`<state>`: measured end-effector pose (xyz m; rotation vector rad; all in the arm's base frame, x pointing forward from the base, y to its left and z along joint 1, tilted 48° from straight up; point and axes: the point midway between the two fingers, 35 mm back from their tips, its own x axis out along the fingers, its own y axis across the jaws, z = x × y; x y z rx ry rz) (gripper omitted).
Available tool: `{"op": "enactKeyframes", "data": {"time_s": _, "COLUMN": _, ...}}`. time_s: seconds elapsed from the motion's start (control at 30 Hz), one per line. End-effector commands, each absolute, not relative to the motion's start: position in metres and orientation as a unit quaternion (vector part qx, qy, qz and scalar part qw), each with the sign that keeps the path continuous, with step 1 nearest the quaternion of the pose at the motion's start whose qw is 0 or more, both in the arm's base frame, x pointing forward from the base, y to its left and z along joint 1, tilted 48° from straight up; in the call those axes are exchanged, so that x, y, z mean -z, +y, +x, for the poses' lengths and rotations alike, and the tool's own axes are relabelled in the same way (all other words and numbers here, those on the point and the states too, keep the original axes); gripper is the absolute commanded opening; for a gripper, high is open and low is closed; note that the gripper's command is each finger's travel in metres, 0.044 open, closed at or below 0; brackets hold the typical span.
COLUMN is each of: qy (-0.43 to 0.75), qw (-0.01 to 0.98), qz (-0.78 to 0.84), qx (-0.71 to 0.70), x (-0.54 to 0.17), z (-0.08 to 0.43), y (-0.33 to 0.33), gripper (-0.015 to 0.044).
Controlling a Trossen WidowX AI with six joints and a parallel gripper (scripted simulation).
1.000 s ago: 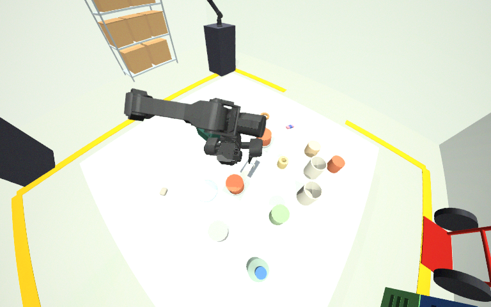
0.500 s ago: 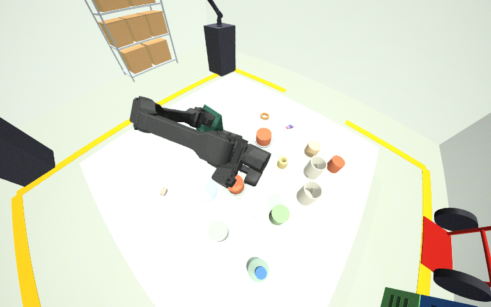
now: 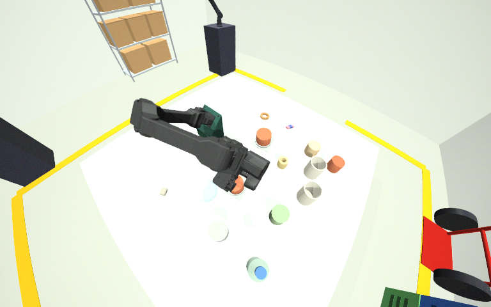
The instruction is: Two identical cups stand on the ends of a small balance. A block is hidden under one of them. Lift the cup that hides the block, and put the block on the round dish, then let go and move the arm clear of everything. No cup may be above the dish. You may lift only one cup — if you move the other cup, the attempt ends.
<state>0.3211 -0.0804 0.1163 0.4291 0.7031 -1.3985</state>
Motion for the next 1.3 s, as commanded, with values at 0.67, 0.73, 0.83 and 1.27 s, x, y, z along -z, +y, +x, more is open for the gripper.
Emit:
{"op": "enactKeyframes", "data": {"time_s": 0.67, "qy": 0.316, "qw": 0.688, "qz": 0.19, "qx": 0.625, "x": -0.089, "z": 0.322, "y": -0.11, "gripper": 0.044}}
{"op": "enactKeyframes", "data": {"time_s": 0.73, "qy": 0.316, "qw": 0.688, "qz": 0.19, "qx": 0.625, "x": -0.087, "z": 0.322, "y": -0.112, "gripper": 0.044}}
{"op": "enactKeyframes", "data": {"time_s": 0.83, "qy": 0.316, "qw": 0.688, "qz": 0.19, "qx": 0.625, "x": -0.084, "z": 0.322, "y": -0.116, "gripper": 0.044}}
{"op": "enactKeyframes", "data": {"time_s": 1.27, "qy": 0.315, "qw": 0.688, "qz": 0.189, "qx": 0.626, "x": -0.076, "z": 0.321, "y": -0.125, "gripper": 0.0335}}
